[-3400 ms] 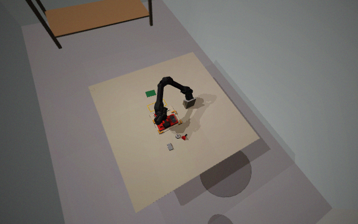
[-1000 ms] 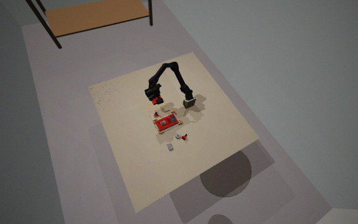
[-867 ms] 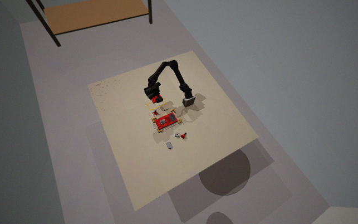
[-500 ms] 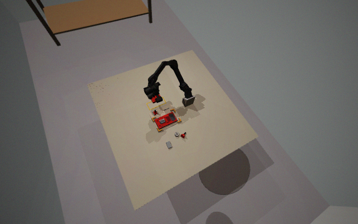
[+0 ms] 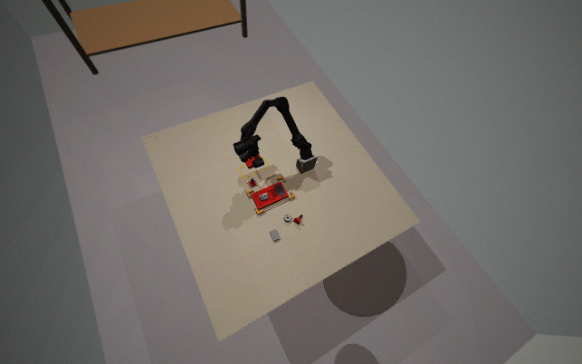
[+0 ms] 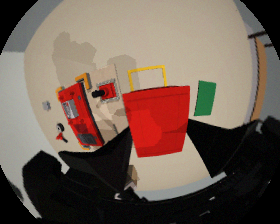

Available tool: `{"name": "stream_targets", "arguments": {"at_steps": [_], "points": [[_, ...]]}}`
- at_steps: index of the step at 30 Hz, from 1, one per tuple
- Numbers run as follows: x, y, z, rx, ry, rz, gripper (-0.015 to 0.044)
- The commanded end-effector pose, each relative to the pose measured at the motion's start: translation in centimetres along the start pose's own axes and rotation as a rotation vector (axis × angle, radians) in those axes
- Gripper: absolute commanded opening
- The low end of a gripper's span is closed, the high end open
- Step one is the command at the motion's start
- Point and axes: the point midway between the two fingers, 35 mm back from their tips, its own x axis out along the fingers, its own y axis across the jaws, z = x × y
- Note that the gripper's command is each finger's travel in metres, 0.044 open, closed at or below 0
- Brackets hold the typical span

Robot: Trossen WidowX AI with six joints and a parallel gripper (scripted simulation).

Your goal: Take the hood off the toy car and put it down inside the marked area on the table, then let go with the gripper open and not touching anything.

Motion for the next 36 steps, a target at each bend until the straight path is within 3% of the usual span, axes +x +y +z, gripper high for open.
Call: {"name": "stream_targets", "arguments": {"at_steps": [1,36], "points": [[0.4,0.0,0.0,-0.006,0.002,-0.004,0.0],[3.2,-0.1,0.0,-0.006,0.002,-0.006,0.0]]}}
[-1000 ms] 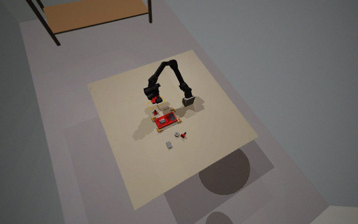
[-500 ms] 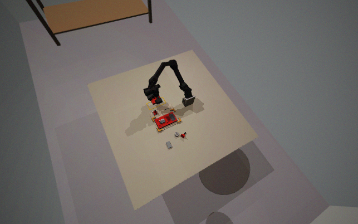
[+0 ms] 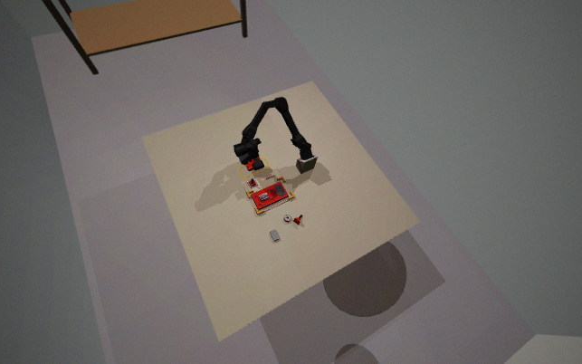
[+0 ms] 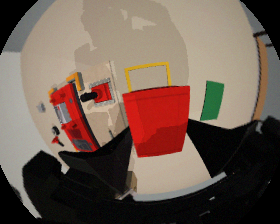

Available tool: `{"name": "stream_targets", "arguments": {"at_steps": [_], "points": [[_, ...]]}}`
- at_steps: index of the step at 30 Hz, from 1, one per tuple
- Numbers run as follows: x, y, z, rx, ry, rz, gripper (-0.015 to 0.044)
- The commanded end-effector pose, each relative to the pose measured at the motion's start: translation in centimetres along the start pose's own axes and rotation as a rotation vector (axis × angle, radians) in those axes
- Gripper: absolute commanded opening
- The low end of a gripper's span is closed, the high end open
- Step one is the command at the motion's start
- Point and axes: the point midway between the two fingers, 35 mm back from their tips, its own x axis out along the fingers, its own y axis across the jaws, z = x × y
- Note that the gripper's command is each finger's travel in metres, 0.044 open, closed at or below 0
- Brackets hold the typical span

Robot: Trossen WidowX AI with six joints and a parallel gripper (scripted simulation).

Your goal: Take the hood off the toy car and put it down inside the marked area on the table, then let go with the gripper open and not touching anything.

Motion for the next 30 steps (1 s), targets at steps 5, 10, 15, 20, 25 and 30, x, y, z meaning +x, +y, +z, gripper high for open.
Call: {"name": "stream_targets", "arguments": {"at_steps": [5,10,15,20,25,30], "points": [[0.7,0.0,-0.1,-0.007,0.003,-0.005,0.0],[1.1,0.0,-0.1,-0.007,0.003,-0.006,0.0],[1.5,0.0,-0.2,-0.007,0.003,-0.007,0.0],[1.9,-0.1,-0.2,-0.007,0.003,-0.007,0.0],[2.3,-0.1,-0.3,-0.007,0.004,-0.008,0.0],[2.6,-0.1,-0.3,-0.007,0.004,-0.009,0.0]]}}
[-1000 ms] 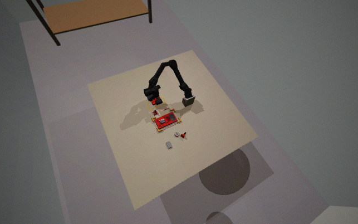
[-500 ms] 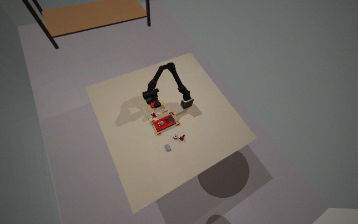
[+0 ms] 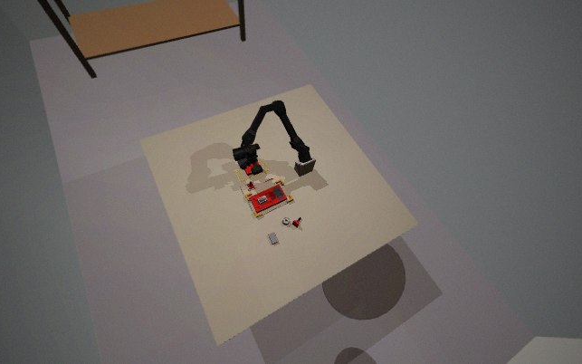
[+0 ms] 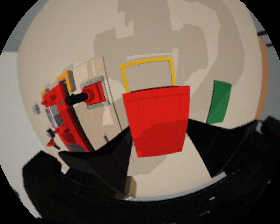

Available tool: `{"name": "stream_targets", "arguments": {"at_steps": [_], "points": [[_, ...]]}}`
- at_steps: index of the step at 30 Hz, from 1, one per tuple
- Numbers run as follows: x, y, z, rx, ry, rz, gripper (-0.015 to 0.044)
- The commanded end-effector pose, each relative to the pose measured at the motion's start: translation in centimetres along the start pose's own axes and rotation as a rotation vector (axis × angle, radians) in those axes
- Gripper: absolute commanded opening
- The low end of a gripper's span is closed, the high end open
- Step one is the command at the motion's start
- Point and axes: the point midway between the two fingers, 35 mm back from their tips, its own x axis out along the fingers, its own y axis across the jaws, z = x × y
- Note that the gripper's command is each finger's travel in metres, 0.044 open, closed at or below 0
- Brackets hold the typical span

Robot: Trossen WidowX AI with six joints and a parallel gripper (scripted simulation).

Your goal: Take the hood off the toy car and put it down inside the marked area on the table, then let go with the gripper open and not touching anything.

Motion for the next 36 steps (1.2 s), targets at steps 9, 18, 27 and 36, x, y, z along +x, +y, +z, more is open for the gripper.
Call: {"name": "stream_targets", "arguments": {"at_steps": [9,18,27,36], "points": [[0.6,0.0,-0.1,-0.007,0.004,-0.005,0.0],[1.0,0.0,-0.1,-0.007,0.004,-0.005,0.0],[1.5,0.0,-0.1,-0.007,0.004,-0.005,0.0],[1.9,0.0,-0.1,-0.007,0.004,-0.006,0.0]]}}
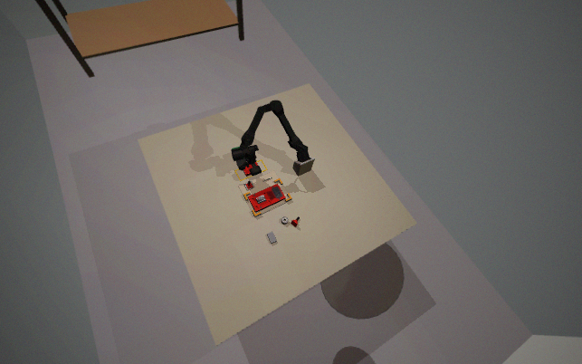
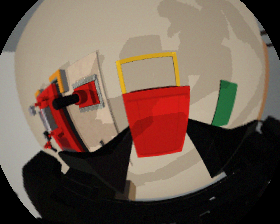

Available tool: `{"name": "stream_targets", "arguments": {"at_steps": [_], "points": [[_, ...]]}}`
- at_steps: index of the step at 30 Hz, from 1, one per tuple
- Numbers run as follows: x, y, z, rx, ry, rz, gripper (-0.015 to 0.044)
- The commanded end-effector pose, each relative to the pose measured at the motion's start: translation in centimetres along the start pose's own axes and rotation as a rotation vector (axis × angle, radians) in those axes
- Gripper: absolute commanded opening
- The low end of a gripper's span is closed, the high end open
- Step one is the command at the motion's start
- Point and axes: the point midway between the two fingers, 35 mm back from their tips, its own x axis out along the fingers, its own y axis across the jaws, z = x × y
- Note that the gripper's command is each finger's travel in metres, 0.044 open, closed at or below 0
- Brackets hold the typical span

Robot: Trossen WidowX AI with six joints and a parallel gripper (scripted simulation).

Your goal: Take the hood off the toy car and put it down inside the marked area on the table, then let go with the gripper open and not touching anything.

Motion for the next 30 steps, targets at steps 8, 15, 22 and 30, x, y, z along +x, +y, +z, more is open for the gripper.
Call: {"name": "stream_targets", "arguments": {"at_steps": [8,15,22,30], "points": [[0.64,0.06,-0.05,-0.007,0.003,-0.002,0.0],[0.67,-0.04,-0.03,0.0,0.001,-0.002,0.0026],[0.67,-0.04,-0.03,0.0,0.001,-0.002,0.021],[0.67,-0.04,-0.03,0.0,0.001,-0.002,0.042]]}}
